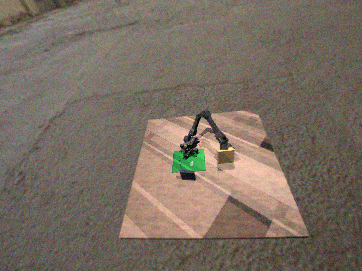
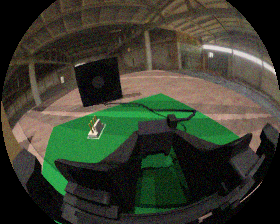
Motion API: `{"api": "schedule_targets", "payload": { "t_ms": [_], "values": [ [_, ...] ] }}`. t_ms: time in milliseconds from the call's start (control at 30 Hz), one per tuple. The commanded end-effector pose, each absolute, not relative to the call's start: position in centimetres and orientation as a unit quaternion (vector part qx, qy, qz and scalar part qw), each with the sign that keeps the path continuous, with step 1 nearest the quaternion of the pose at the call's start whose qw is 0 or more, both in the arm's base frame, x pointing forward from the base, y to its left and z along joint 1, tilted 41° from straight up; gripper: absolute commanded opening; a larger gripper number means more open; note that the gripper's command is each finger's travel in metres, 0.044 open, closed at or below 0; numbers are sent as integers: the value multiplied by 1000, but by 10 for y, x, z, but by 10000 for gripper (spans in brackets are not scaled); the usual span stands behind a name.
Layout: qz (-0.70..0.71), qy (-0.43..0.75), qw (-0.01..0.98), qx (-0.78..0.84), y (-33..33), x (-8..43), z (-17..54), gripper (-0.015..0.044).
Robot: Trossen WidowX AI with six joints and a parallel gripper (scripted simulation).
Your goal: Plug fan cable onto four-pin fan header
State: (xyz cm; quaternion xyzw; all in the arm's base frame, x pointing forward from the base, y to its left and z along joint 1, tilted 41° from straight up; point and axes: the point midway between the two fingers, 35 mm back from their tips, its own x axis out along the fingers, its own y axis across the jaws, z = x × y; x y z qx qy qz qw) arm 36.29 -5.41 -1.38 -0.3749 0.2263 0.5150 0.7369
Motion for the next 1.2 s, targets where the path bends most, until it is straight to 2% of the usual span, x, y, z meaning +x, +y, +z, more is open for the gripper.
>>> {"api": "schedule_targets", "payload": {
  "t_ms": [0, 767, 1033, 1167],
  "values": [
    [515, 227, 737, -374, -54, 363, -14, 0],
    [515, 227, 737, -374, -54, 363, -14, 0],
    [515, 226, 737, -375, -54, 363, -14, 205],
    [515, 226, 737, -375, -54, 363, -14, 205]
  ]
}}
